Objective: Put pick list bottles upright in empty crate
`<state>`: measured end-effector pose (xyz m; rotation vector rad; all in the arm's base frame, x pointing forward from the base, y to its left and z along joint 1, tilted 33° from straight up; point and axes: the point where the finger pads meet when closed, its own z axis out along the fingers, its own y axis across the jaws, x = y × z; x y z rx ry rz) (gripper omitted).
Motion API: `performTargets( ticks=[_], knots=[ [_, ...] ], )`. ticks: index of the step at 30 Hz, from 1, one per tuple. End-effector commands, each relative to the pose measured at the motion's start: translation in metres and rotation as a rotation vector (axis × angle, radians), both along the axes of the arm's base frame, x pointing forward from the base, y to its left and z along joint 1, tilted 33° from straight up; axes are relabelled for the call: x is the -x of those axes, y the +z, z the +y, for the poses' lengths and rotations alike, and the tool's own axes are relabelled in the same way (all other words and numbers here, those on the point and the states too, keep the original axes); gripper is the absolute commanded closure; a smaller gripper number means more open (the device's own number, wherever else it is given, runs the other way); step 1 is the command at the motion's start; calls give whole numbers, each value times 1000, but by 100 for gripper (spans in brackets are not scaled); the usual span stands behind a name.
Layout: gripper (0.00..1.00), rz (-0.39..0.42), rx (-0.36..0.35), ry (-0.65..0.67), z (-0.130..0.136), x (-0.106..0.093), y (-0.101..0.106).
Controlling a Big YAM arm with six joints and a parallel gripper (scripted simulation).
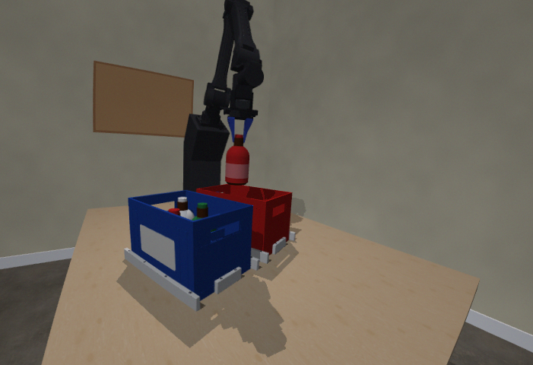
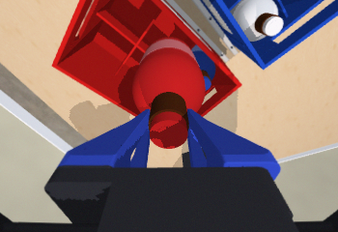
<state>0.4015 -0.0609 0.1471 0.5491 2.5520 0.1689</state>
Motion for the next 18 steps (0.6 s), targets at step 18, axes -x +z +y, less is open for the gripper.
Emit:
performTargets(
  ticks=[18],
  knots=[
    [100,-74,9,-5,5,-6,16]
  ],
)
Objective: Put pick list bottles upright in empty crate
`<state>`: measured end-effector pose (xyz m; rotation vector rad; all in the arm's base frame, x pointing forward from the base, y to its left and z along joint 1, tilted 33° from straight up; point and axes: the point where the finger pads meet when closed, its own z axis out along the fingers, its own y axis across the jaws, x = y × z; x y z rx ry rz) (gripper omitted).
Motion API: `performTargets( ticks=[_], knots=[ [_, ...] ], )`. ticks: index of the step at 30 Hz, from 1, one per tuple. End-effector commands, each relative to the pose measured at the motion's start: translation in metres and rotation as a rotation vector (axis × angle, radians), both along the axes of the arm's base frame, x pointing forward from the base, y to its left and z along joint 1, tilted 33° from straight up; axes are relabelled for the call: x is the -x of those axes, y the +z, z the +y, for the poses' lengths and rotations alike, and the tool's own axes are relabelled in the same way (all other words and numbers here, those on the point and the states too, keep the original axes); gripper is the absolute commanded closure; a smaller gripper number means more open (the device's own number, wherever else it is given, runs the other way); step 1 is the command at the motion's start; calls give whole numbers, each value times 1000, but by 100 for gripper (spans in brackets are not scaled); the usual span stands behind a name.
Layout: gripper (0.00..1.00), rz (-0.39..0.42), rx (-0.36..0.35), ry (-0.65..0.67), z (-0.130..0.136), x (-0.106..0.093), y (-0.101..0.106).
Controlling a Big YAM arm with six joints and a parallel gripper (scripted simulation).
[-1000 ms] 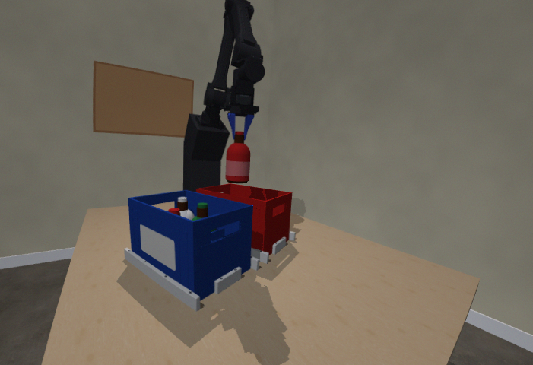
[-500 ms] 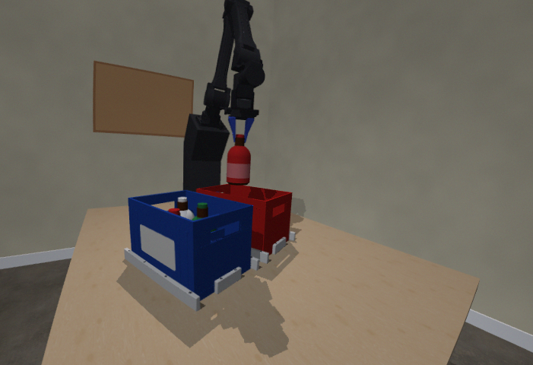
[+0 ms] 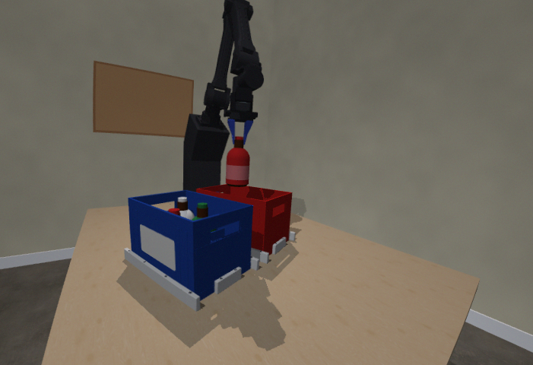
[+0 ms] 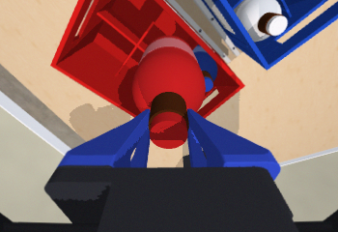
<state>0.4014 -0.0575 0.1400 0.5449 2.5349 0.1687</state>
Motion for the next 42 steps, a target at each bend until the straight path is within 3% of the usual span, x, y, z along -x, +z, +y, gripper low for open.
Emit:
performTargets(
  ticks=[1,4,8,13,18,21,22,42],
  knots=[
    [100,-71,8,-7,0,-11,28],
    [100,-81,11,-8,-1,-13,31],
    [100,-52,6,-7,1,-4,15],
    [100,-78,10,-5,0,-13,25],
    [100,-55,6,-7,1,-5,12],
    [100,-55,6,-7,1,-6,13],
    [100,-76,10,-6,-1,-16,25],
    [100,-77,10,-5,-1,-20,22]
  ],
)
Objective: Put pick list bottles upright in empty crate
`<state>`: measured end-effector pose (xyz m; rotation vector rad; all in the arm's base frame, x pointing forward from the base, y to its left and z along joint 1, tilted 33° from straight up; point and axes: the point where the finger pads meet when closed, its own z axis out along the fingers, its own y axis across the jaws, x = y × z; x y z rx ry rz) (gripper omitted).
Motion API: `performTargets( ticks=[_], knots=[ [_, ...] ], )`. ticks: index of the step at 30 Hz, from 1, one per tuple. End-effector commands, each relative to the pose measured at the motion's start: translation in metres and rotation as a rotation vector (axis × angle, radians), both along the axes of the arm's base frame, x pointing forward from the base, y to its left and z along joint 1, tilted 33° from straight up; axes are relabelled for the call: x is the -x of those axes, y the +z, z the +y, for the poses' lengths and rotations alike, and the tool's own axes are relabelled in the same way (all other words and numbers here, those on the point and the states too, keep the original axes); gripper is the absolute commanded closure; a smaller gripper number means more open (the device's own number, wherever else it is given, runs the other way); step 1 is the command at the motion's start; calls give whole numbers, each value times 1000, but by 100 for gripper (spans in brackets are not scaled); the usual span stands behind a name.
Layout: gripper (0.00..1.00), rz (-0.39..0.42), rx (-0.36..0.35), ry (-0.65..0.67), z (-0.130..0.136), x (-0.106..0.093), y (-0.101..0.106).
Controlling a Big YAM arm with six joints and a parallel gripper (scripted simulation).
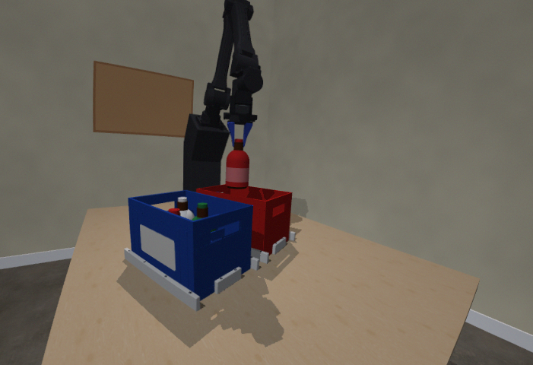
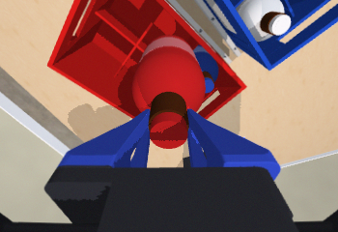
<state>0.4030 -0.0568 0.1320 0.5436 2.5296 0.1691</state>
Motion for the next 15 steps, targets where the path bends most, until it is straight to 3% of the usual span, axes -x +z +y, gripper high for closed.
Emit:
performTargets(
  ticks=[1,15],
  knots=[
    [100,-68,9,-6,-2,-18,29],
    [100,-63,8,-6,-2,-19,33]
  ],
)
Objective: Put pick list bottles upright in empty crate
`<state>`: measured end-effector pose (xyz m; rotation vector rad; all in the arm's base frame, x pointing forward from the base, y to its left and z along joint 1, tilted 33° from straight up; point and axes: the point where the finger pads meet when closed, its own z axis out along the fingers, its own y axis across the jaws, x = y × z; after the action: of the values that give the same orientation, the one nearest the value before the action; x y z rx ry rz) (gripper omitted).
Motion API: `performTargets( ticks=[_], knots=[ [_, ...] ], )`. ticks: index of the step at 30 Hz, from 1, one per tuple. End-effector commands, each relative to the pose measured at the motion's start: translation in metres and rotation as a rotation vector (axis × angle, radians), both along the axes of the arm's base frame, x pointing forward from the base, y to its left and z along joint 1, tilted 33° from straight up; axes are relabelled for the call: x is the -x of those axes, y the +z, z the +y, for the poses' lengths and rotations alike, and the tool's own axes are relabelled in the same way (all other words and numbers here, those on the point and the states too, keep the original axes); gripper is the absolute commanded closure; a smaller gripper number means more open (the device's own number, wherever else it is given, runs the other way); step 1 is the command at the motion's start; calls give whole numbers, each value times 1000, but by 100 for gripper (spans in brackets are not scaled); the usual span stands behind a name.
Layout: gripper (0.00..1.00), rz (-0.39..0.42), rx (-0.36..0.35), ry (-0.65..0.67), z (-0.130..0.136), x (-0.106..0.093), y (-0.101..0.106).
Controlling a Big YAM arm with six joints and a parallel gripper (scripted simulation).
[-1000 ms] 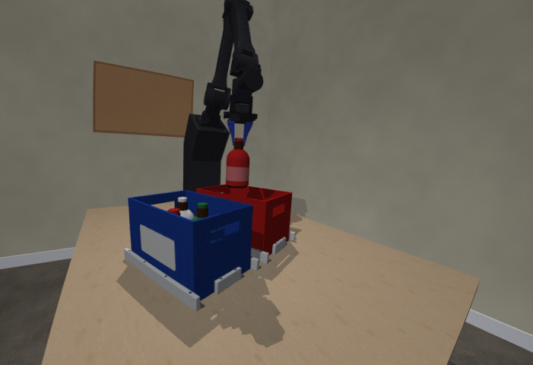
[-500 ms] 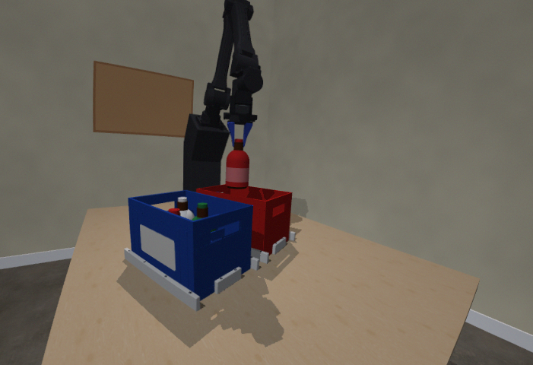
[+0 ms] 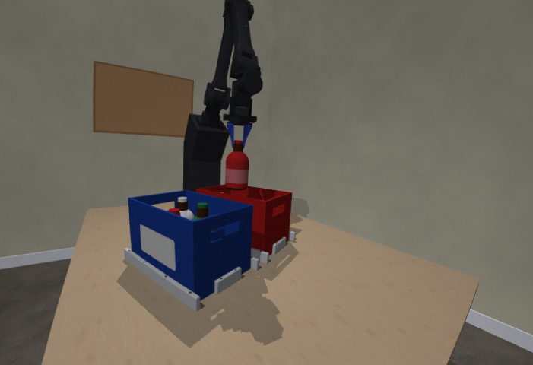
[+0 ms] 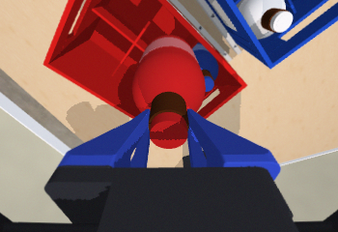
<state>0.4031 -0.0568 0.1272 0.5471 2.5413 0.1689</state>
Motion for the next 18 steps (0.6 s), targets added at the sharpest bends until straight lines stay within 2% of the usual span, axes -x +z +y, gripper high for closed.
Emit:
performTargets(
  ticks=[1,10,18],
  knots=[
    [100,-68,9,-6,-2,-19,36],
    [100,-57,7,-5,-3,-25,35],
    [100,-77,10,-5,-3,-26,44]
  ],
)
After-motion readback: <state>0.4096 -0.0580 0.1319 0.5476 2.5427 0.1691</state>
